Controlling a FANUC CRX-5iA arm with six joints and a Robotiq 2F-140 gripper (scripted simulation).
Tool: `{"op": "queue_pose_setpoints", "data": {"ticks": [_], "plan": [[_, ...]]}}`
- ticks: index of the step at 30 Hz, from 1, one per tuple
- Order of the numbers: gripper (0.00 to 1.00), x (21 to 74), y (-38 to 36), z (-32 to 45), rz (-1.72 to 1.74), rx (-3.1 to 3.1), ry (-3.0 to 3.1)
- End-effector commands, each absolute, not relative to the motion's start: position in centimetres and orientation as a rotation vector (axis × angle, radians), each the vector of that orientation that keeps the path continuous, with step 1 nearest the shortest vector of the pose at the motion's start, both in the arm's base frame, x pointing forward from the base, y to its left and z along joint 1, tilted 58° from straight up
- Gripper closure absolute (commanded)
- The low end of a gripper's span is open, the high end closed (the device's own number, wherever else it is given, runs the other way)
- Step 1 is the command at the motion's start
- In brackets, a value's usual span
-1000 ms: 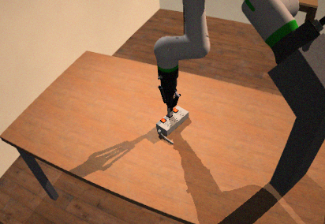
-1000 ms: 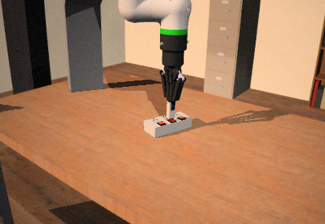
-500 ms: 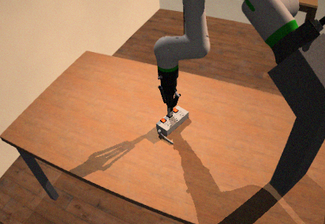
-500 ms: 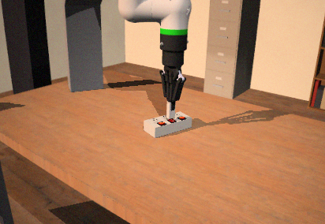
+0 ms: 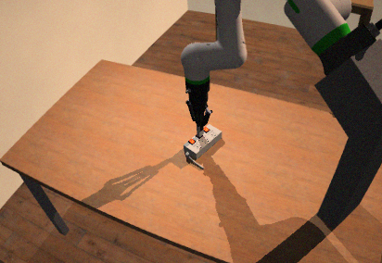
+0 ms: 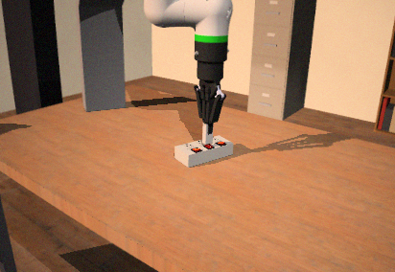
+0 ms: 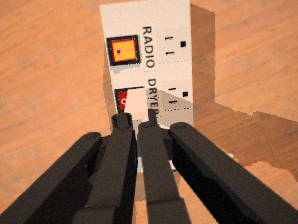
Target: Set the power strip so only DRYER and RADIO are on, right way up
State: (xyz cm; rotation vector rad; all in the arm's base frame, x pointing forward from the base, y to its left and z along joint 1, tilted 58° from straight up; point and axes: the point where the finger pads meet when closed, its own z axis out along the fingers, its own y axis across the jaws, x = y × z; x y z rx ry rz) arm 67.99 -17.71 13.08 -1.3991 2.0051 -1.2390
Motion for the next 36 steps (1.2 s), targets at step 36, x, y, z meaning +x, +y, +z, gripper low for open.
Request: {"op": "queue_pose_setpoints", "data": {"ticks": [36], "plan": [[1.00,68.67,-18.10,12.59,-1.239,-1.399,2.005]]}}
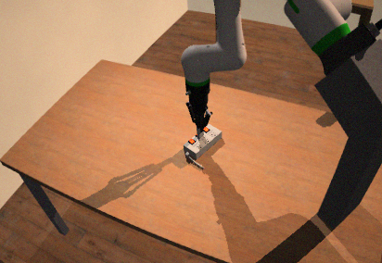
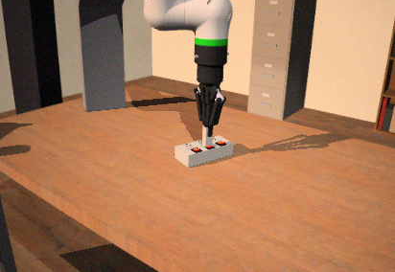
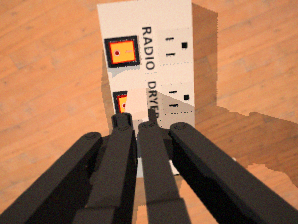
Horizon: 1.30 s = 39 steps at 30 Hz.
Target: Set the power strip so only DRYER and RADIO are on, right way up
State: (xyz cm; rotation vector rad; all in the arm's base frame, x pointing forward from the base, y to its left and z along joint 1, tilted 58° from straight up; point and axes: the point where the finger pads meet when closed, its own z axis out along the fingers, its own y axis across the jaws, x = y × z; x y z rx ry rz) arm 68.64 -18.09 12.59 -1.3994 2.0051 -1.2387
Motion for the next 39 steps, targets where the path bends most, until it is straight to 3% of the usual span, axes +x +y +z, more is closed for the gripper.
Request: {"op": "queue_pose_setpoints", "data": {"ticks": [1,39], "plan": [[1.00,68.7,-18.1,12.6,-1.239,-1.399,2.005],[1.00,66.0,-16.5,14.5,-1.239,-1.399,2.005]]}}
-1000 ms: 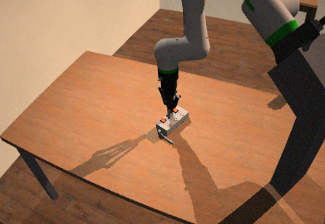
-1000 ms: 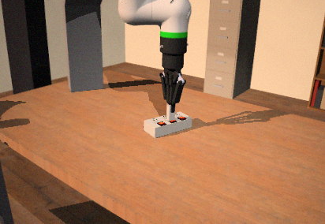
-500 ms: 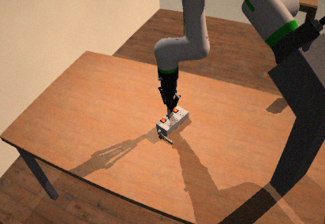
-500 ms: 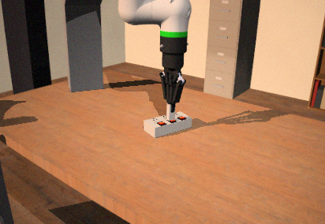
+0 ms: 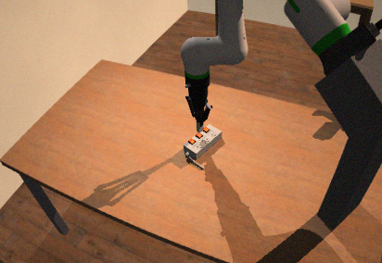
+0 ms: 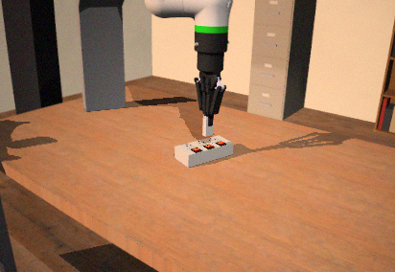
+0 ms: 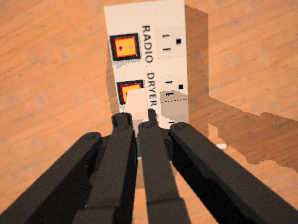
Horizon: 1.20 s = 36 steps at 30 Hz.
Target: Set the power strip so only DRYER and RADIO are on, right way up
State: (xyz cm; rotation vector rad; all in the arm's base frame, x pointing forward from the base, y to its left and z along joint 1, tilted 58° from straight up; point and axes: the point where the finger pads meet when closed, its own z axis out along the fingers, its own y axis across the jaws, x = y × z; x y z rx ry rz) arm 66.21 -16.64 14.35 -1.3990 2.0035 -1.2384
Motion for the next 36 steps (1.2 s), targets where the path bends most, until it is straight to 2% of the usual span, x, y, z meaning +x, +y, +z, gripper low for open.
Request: {"op": "queue_pose_setpoints", "data": {"ticks": [1,23,29,36], "plan": [[1.00,65.9,-16.4,14.6,-1.239,-1.399,2.005],[1.00,65.8,-16.3,14.7,-1.239,-1.399,2.005],[1.00,67.5,-12.2,15.9,-1.240,-1.398,2.003],[1.00,67.5,-11.9,15.9,-1.239,-1.399,2.005]]}}
